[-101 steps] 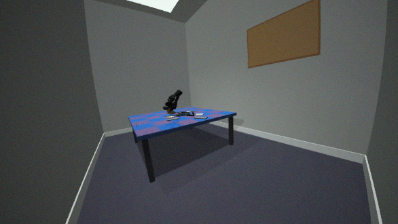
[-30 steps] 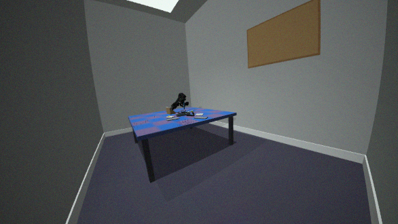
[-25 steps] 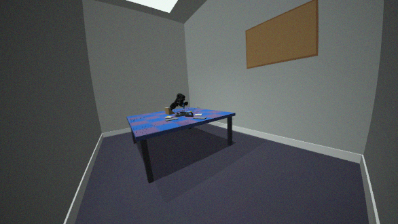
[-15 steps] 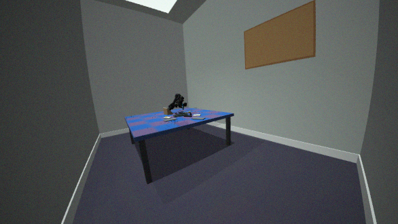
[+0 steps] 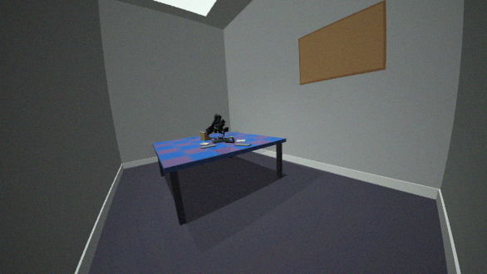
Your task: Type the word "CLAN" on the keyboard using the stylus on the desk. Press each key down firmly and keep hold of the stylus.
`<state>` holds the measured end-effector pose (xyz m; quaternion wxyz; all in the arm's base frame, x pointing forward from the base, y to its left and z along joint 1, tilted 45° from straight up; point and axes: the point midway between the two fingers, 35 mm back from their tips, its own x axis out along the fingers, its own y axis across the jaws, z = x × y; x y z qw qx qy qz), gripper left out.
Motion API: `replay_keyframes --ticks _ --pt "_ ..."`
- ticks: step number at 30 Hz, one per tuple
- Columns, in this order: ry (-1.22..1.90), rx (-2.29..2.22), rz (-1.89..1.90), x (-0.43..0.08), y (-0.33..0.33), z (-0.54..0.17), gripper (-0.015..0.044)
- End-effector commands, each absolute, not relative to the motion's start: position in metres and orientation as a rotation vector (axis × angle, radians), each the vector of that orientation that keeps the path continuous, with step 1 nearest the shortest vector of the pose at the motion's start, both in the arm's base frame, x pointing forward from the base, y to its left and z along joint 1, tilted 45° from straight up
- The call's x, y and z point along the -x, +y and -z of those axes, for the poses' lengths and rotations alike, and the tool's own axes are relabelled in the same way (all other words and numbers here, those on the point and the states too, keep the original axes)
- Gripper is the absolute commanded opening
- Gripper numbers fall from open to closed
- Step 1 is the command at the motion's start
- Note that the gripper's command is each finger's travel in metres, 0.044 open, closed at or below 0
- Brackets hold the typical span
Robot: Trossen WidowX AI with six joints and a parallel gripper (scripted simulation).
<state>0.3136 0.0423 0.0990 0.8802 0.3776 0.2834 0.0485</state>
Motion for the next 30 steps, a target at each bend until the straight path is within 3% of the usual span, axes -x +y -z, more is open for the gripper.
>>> replay_keyframes --ticks 1,12,15,30 --pt "0.592 -0.789 -0.092 -0.3139 0.0415 -0.0974 0.0" --pt "0.592 -0.789 -0.092 -0.3139 0.0415 -0.0974 0.0" --pt "0.592 -0.789 -0.092 -0.3145 0.0403 -0.0967 0.0079" --pt "0.592 -0.789 -0.092 -0.3143 0.043 -0.0939 0.0081"
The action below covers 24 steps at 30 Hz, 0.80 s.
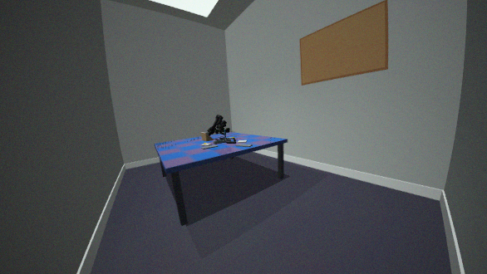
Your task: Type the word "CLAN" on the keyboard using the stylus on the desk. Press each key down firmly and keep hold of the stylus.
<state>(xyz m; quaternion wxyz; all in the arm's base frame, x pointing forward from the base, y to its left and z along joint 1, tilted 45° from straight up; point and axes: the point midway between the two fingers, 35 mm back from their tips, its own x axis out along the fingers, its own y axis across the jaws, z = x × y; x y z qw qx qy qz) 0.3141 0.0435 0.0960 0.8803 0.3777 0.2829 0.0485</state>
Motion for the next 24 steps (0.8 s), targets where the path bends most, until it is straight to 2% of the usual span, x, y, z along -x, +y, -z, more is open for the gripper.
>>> replay_keyframes --ticks 1,24 --pt "0.592 -0.789 -0.092 -0.3143 0.0434 -0.0936 0.0081" --pt "0.592 -0.79 -0.092 -0.3138 0.0504 -0.0865 0.0081"
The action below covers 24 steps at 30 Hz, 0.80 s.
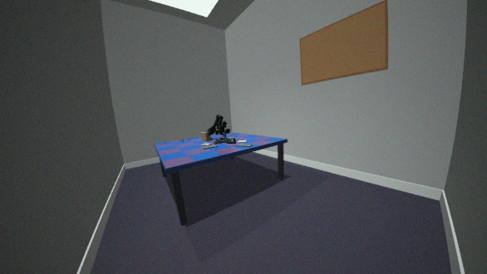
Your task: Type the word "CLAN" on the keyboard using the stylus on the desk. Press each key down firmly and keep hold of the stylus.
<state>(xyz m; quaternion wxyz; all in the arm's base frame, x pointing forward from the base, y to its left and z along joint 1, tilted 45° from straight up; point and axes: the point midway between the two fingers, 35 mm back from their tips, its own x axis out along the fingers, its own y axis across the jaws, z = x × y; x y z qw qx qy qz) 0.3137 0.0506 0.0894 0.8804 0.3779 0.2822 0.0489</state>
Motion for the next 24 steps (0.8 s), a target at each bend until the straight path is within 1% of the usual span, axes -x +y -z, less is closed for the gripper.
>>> replay_keyframes --ticks 1,24 --pt "0.592 -0.79 -0.092 -0.3138 0.0507 -0.0862 0.0081" --pt "0.592 -0.79 -0.092 -0.3136 0.0544 -0.0825 0.0081"
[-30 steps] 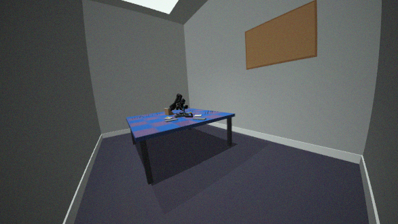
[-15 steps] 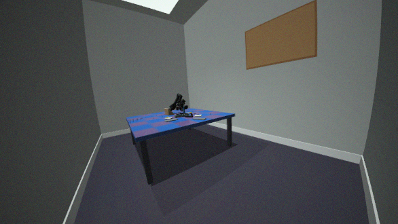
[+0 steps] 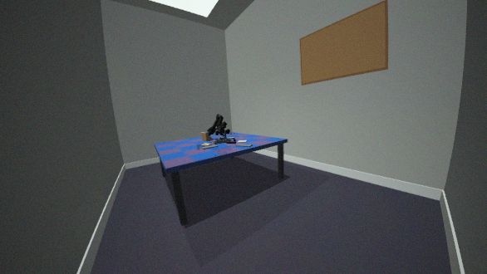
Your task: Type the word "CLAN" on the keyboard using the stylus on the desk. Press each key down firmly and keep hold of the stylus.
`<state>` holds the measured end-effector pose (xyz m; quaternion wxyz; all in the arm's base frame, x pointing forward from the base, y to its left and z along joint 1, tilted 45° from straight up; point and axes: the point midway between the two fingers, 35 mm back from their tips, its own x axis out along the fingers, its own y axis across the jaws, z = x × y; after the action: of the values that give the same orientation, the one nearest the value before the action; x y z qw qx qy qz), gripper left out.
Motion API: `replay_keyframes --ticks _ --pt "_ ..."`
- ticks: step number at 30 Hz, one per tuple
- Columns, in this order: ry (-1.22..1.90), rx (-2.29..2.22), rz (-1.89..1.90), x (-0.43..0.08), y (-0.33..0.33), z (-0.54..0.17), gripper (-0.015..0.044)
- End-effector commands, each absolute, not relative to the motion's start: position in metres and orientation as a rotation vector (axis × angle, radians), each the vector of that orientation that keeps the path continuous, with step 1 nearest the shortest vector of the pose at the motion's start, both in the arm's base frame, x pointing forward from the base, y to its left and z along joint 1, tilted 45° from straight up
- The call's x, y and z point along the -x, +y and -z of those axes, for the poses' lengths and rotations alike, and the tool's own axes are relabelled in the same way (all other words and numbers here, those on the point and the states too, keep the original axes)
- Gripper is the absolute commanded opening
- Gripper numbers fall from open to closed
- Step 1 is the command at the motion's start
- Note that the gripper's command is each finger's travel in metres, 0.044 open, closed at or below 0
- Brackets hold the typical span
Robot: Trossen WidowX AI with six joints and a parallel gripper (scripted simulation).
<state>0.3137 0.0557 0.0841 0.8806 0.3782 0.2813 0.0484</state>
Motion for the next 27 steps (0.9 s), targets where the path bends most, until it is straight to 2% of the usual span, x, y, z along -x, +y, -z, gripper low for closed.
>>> replay_keyframes --ticks 1,23,26,27 --pt "0.592 -0.79 -0.092 -0.314 0.054 -0.083 0.0081" --pt "0.598 -0.791 -0.082 -0.316 0.027 -0.106 0.0084" --pt "0.598 -0.791 -0.082 -0.316 0.027 -0.106 0.0064" --pt "0.598 -0.791 -0.082 -0.316 0.026 -0.106 0.0038"
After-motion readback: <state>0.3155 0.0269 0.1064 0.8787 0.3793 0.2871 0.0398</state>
